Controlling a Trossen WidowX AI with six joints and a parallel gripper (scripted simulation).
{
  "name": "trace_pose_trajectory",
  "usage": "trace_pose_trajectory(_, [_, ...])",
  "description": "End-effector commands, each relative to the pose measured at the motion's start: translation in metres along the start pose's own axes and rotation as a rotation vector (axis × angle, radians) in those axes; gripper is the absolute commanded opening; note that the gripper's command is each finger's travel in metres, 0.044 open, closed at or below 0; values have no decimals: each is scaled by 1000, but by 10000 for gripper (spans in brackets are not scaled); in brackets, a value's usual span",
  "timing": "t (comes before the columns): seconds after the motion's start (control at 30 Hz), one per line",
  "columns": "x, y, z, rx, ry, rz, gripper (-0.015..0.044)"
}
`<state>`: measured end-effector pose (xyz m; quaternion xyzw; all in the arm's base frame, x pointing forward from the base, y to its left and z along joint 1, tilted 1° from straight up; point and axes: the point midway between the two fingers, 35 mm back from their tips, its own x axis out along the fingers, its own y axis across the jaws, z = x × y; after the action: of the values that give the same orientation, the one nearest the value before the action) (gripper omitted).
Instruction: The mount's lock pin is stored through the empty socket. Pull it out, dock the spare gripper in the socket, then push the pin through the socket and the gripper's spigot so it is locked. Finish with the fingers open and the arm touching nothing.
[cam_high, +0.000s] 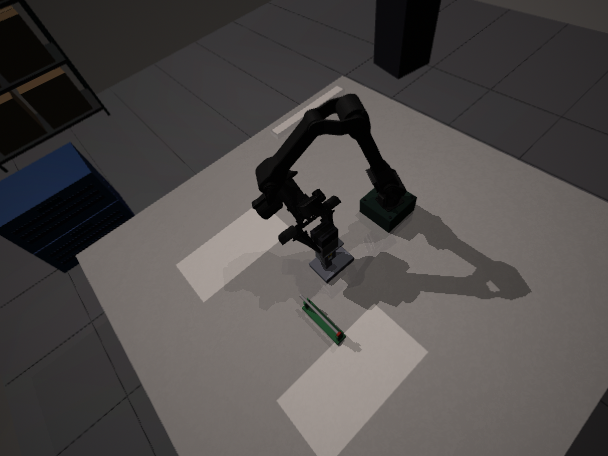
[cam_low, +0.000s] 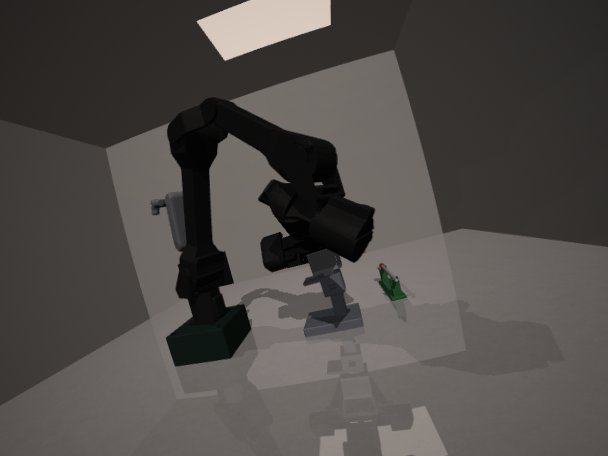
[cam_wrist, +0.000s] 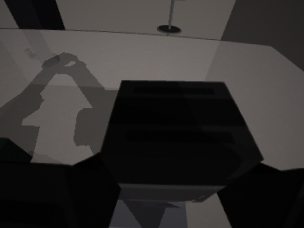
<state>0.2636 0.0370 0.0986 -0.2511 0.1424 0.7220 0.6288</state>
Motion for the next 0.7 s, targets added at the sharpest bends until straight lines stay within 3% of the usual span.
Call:
trace_pose_trajectory(0.0, [3,-1,-4,3,-4,-7,0])
trace_pose_trajectory(0.6, [5,0,-8,2,-3,-2,0])
trace_pose_trajectory(0.67, [5,0,-8,2,-3,-2,53])
